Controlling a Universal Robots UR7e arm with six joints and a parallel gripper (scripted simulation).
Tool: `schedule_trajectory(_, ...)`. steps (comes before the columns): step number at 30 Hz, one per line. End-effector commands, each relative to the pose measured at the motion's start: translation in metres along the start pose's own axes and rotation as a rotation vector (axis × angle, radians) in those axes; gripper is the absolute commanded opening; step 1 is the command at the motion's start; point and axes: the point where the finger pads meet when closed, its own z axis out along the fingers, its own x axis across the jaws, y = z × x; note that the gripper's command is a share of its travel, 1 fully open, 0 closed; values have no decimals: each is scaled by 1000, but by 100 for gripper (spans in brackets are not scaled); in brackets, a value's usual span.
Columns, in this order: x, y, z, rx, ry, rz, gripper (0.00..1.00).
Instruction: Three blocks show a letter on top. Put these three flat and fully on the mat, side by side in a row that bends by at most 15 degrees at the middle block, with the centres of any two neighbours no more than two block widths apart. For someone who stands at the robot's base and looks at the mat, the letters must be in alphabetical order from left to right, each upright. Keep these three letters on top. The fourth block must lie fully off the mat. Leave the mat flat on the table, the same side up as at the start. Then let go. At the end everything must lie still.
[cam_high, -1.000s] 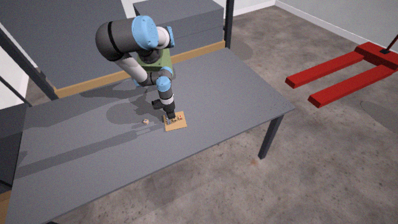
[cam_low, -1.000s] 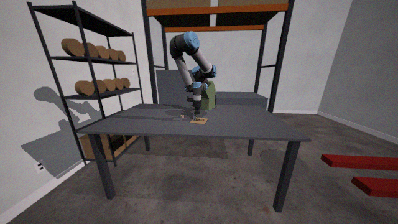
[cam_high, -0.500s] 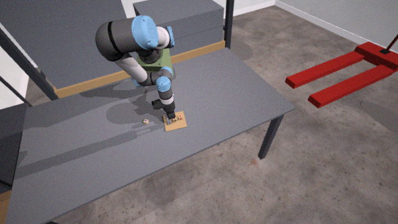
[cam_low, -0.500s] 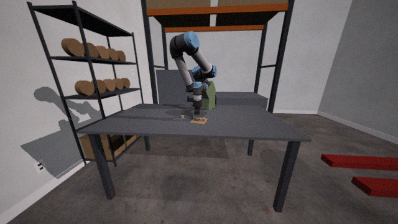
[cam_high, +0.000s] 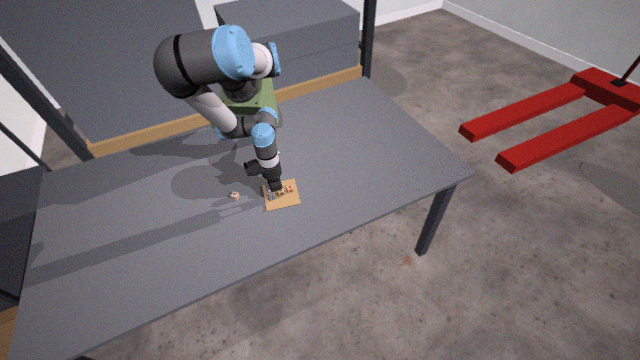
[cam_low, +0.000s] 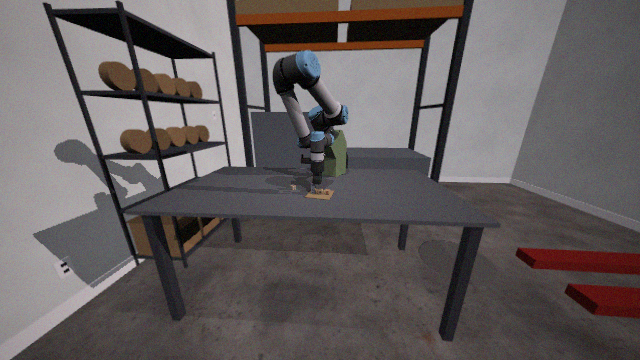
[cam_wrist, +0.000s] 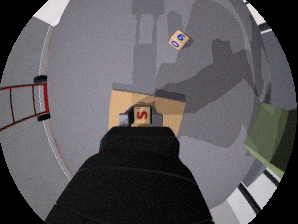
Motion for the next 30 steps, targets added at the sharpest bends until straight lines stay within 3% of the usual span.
schedule_trajectory(1,-2,0,-1,1,-4,-1,49)
schedule_trajectory(30,-2,0,3,1,-4,0,49)
